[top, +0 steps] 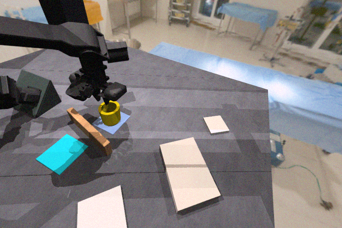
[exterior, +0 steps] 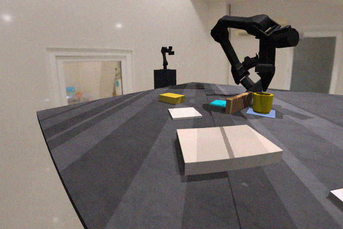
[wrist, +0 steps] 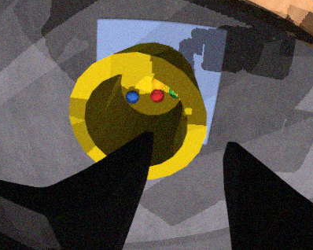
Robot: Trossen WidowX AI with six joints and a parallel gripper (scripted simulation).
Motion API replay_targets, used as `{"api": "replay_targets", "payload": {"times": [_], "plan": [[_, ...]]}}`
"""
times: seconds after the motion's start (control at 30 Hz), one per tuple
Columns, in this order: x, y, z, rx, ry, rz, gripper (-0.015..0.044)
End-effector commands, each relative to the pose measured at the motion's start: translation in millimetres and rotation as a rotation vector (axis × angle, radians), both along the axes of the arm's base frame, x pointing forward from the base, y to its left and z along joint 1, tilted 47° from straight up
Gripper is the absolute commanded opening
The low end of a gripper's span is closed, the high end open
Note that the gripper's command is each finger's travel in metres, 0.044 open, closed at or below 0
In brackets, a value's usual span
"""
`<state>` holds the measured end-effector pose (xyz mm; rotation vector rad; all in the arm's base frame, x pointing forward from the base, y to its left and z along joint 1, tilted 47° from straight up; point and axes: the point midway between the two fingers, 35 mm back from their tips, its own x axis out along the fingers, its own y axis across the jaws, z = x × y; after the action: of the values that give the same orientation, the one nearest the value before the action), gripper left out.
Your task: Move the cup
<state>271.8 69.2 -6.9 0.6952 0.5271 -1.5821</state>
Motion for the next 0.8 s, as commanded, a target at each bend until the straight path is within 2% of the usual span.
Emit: {"api": "replay_targets", "payload": {"times": [0.0, 0.77], "plan": [[-1, -6, -5, -0.006, 0.005, 0.003, 0.0167], [-5, -33, -29, -0.009, 0.004, 0.002, 0.0167]]}}
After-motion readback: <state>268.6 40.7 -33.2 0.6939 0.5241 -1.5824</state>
